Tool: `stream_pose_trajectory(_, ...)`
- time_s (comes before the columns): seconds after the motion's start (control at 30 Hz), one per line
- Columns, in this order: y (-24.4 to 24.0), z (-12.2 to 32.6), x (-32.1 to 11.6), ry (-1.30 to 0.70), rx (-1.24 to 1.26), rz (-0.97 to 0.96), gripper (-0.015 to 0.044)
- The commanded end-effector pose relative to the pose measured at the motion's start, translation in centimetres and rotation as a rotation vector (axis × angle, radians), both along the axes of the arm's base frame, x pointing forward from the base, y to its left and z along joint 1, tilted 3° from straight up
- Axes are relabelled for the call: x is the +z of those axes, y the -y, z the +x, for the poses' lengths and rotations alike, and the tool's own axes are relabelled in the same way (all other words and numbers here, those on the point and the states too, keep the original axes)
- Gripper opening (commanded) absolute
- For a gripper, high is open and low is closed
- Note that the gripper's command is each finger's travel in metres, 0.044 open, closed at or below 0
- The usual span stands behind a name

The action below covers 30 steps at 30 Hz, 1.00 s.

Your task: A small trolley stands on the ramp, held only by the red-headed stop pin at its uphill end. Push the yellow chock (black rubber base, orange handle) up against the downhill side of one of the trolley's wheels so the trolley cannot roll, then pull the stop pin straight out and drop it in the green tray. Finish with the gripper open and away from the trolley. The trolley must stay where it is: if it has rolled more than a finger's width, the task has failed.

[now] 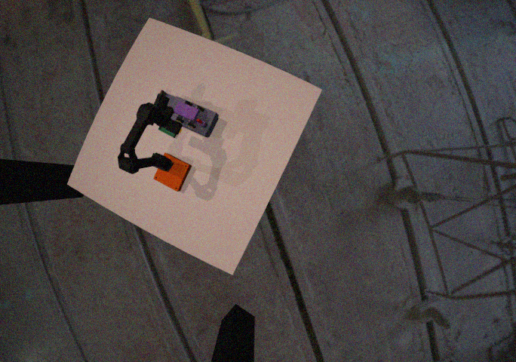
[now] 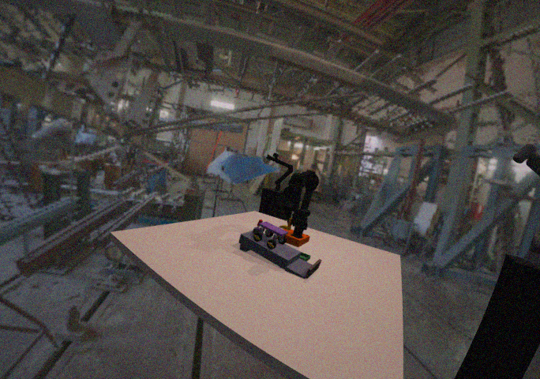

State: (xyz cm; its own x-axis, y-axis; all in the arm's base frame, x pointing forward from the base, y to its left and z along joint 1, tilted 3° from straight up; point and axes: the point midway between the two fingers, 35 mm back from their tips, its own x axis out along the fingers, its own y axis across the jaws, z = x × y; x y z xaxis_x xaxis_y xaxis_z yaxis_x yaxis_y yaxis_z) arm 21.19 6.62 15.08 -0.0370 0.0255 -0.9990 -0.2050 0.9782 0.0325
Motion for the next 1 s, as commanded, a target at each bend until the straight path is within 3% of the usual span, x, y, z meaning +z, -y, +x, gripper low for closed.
stream_pose_trajectory(0.0,-1.5,0.1,-0.1,-0.001,-0.002,0.007,0.0)
stream_pose_trajectory(0.77,-10.9,0.4,-0.5,-0.001,-0.002,0.017,0.0)
stream_pose_trajectory(0.97,-11.3,0.4,-0.5,0.018,0.0,-0.08,0.0)
